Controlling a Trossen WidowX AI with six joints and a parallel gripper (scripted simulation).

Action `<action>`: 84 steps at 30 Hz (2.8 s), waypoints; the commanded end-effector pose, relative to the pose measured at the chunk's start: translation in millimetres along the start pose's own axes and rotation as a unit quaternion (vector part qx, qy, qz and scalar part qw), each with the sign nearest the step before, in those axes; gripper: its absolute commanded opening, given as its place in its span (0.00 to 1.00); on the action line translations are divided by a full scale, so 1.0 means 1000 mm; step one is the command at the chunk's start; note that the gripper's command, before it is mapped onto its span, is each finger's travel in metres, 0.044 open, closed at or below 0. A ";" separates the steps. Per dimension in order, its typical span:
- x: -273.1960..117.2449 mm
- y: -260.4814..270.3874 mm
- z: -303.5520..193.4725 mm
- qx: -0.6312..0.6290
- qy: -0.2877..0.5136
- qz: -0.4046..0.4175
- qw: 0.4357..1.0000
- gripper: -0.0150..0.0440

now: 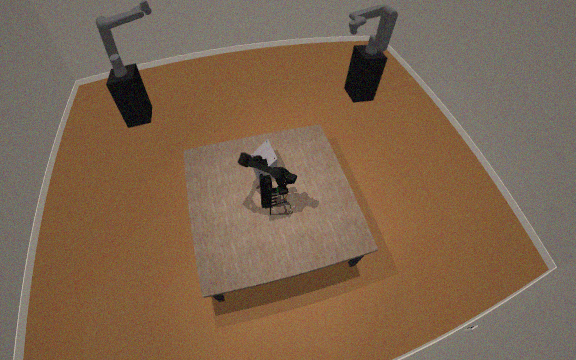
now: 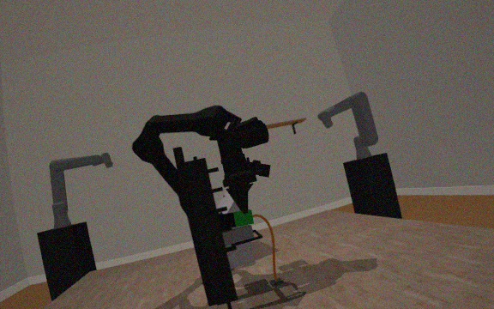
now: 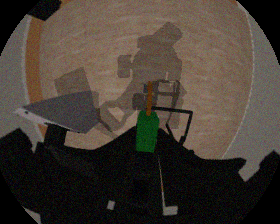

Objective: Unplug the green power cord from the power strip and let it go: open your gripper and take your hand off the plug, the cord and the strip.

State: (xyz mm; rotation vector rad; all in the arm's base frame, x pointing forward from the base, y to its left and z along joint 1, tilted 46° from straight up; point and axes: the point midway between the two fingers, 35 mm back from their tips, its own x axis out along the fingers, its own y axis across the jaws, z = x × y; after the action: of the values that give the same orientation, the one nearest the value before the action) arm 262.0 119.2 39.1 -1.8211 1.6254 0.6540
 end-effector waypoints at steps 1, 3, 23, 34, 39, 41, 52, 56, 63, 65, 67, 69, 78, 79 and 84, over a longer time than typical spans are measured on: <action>0.000 0.000 0.000 -0.001 0.000 0.001 1.000 0.31; 0.000 0.000 0.000 -0.001 0.000 0.001 1.000 0.29; -0.002 -0.002 0.027 -0.001 -0.001 0.000 1.000 0.25; -0.005 -0.002 0.045 -0.002 -0.001 0.000 1.000 0.25; -0.007 -0.002 0.053 -0.002 -0.002 -0.001 1.000 0.25; -0.007 -0.001 0.056 -0.002 -0.002 -0.001 1.000 0.25; -0.001 -0.003 0.043 -0.002 0.000 -0.001 1.000 0.74; -0.001 -0.004 0.045 -0.002 0.000 -0.001 1.000 0.92; -0.012 -0.004 0.096 -0.002 -0.002 -0.002 1.000 1.00; -0.013 -0.003 0.103 -0.002 -0.003 -0.002 1.000 1.00; -0.013 -0.003 0.103 -0.002 -0.003 -0.002 1.000 1.00; -0.013 -0.003 0.103 -0.002 -0.003 -0.002 1.000 1.00; -0.013 -0.003 0.103 -0.002 -0.003 -0.002 1.000 1.00; -0.013 -0.003 0.103 -0.002 -0.003 -0.002 1.000 1.00; -0.013 -0.003 0.103 -0.002 -0.003 -0.002 1.000 1.00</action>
State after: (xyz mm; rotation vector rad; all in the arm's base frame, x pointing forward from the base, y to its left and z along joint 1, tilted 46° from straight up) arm 267.3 202.2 -22.4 -1.8301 1.6158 0.6604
